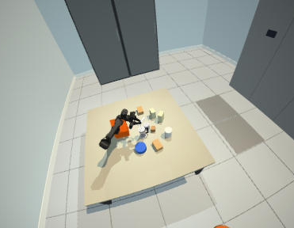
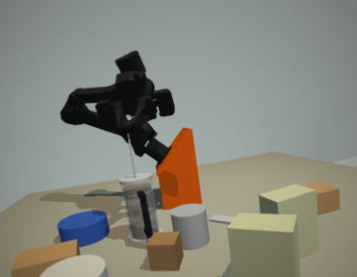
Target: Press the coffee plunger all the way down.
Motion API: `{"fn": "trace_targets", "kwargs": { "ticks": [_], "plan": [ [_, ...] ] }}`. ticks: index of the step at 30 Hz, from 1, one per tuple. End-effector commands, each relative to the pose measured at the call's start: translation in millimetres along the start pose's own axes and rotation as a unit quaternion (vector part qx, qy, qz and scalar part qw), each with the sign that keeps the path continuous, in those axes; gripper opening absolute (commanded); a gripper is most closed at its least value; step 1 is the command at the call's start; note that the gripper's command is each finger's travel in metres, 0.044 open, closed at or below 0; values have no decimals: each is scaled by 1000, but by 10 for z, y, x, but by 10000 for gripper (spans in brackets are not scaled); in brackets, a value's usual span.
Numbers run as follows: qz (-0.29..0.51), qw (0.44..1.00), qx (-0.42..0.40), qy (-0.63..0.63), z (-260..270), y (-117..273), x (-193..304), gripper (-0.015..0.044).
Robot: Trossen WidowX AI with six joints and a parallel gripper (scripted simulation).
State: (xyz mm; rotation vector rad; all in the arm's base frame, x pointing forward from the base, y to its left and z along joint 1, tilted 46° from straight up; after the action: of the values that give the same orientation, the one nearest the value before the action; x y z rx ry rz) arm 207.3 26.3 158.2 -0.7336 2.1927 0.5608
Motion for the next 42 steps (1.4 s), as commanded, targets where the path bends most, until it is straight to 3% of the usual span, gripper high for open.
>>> {"fn": "trace_targets", "kwargs": {
  "ticks": [1, 42],
  "plan": [
    [7, 1000, -6, 4, 45, -57, 87, 122],
    [4, 1000, -8, 3, 103, -482, 615, 122]
  ]
}}
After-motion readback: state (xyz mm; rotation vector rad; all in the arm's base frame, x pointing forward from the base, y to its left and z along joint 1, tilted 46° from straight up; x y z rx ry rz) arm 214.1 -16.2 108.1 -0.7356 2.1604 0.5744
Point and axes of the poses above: the point midway between the two fingers, 35 mm back from their tips, its own y axis back along the fingers, its own z axis across the jaws, x = y × z, the point moved 7 cm from there along y, back along the fingers, and after that the axes turned 4 degrees about -y, right-handed, at the moved point
